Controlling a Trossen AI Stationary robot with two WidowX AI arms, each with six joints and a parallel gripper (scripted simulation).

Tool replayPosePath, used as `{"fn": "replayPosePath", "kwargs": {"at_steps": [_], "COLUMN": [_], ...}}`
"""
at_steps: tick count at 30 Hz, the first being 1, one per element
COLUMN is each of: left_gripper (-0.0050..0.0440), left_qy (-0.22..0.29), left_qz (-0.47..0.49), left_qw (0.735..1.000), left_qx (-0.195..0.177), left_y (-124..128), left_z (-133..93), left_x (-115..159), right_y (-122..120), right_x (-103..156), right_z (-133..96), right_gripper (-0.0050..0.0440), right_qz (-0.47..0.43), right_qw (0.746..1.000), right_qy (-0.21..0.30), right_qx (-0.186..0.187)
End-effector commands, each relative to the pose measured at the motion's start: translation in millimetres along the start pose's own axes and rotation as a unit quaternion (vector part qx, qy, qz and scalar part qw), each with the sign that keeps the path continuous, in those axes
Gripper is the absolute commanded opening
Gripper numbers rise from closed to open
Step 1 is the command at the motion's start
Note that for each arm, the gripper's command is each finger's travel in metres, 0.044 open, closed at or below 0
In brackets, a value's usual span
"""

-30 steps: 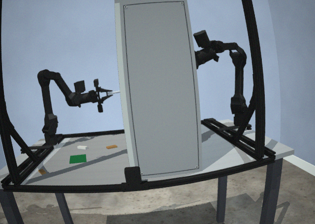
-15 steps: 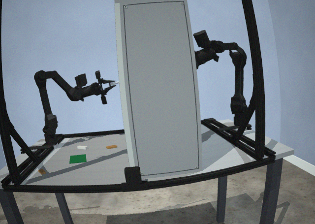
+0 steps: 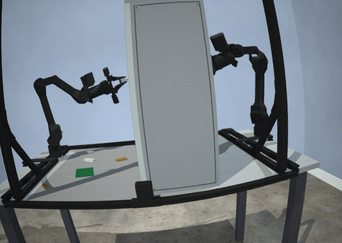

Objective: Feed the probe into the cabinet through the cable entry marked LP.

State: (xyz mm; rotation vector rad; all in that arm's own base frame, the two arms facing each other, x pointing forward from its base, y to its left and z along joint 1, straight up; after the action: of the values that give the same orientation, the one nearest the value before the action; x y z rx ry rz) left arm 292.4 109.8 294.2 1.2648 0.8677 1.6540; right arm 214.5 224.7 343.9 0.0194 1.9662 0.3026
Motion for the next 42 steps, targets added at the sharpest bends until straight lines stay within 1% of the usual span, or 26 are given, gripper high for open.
{"fn": "replayPosePath", "kwargs": {"at_steps": [1,5,7,22,24,39,42], "left_gripper": [0.0,0.0,0.0,0.0,0.0,0.0,0.0], "left_qy": [0.013,0.022,0.022,0.058,0.058,0.084,0.086], "left_qz": [0.009,0.008,0.008,-0.004,-0.004,-0.022,-0.024], "left_qw": [1.0,0.999,0.999,0.994,0.994,0.986,0.985], "left_qx": [-0.025,-0.04,-0.04,-0.094,-0.094,-0.145,-0.148], "left_y": [22.9,39.6,39.6,102.7,102.7,161.3,164.9], "left_z": [4.3,6.9,6.9,6.2,6.2,-11.0,-12.6], "left_x": [-1.4,-6.6,-6.6,-25.9,-25.9,-45.6,-46.7], "right_y": [0.2,0.2,0.2,0.2,0.2,0.2,0.2], "right_x": [-0.5,-0.5,-0.5,-0.5,-0.5,-0.5,-0.5], "right_z": [-0.7,-0.7,-0.7,-0.7,-0.7,-0.7,-0.7], "right_gripper": [0.044,0.044,0.044,0.044,0.044,0.044,0.044], "right_qz": [0.001,0.001,0.001,0.001,0.001,0.001,0.001], "right_qw": [1.0,1.0,1.0,1.0,1.0,1.0,1.0], "right_qy": [0.001,0.001,0.001,0.001,0.001,0.001,0.001], "right_qx": [-0.002,-0.002,-0.002,-0.002,-0.002,-0.002,-0.002]}}
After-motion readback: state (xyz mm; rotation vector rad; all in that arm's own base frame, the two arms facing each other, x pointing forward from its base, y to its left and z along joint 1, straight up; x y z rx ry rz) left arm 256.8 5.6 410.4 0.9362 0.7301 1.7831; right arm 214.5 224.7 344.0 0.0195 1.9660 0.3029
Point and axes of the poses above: on each arm, the point midway between the two fingers, 35 mm back from their tips, its own z axis out along the fingers, its own y axis across the jaws, x = y × z, the point moved 9 cm from there along -z, back along the fingers, and after that the axes turned 14 degrees about z, right-handed, at the moved point
